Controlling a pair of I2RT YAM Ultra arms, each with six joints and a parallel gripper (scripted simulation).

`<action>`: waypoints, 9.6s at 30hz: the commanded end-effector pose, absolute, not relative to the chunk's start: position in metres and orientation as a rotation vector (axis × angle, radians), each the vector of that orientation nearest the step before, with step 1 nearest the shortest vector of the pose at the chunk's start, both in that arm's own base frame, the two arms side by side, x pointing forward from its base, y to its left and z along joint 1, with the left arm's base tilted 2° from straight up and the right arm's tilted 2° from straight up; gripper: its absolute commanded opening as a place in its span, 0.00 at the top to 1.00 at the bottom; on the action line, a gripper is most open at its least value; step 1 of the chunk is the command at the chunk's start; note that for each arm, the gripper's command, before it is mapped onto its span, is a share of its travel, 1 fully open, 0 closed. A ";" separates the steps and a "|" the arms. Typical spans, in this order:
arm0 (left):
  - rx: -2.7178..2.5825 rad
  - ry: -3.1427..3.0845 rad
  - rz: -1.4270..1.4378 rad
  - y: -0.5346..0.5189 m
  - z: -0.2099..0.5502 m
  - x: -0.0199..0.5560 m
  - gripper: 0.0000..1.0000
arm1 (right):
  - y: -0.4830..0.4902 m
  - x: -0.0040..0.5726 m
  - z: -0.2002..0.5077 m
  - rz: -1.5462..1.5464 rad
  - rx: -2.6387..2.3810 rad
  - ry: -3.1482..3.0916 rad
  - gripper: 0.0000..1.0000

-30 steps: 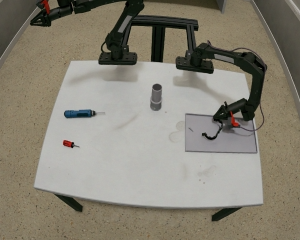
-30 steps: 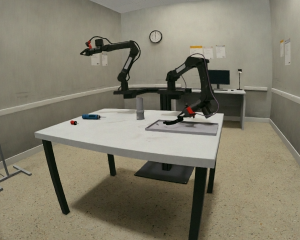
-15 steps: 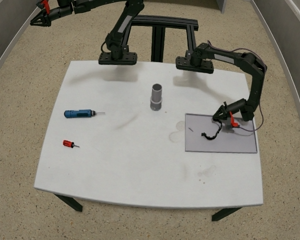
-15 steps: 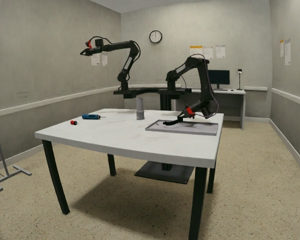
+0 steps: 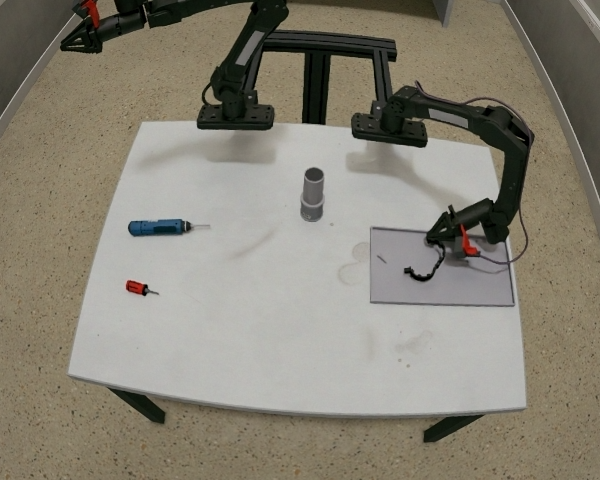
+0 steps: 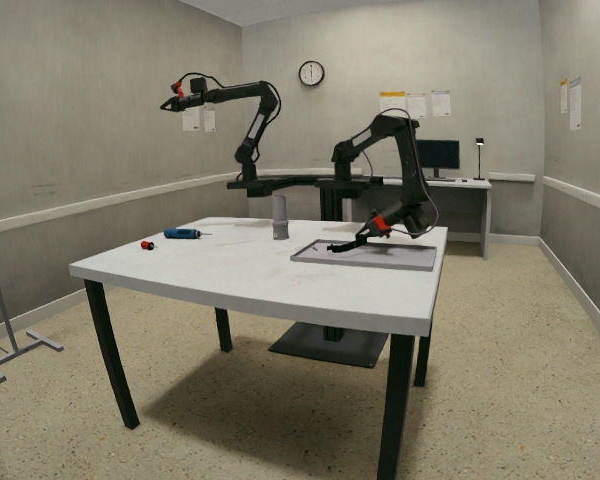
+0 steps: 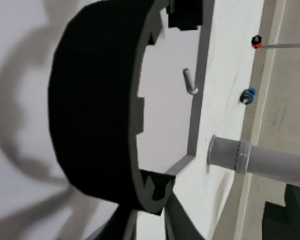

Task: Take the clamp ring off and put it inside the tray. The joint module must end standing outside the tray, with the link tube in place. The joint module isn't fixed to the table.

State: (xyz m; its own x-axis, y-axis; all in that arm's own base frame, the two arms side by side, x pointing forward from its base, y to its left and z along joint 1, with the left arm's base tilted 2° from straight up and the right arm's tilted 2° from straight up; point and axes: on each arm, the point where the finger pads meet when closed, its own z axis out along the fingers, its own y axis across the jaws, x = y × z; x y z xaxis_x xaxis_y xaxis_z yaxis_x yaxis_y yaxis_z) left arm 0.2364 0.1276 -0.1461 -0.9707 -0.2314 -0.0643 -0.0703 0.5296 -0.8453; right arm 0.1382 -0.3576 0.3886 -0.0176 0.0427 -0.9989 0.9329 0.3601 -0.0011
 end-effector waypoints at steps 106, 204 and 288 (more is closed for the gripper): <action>-0.235 2.567 -1.383 0.138 -0.156 0.248 0.89 | -0.351 0.140 0.428 -0.943 0.902 1.316 0.80; -0.217 2.574 -1.372 0.135 -0.147 0.251 0.80 | -0.351 0.140 0.428 -0.943 0.902 1.316 0.80; -0.252 2.645 -1.308 0.143 -0.150 0.238 0.80 | -0.351 0.140 0.428 -0.943 0.902 1.316 0.80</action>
State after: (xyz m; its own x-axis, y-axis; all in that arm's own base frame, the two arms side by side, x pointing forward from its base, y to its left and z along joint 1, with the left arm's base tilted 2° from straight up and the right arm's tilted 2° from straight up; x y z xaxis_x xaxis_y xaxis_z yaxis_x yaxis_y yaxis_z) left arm 0.2348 0.1403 -0.1542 -0.9695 -0.2344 -0.0713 -0.0849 0.5943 -0.7997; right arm 0.1382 -0.3576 0.3886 -0.0176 0.0427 -0.9989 0.9329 0.3601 -0.0011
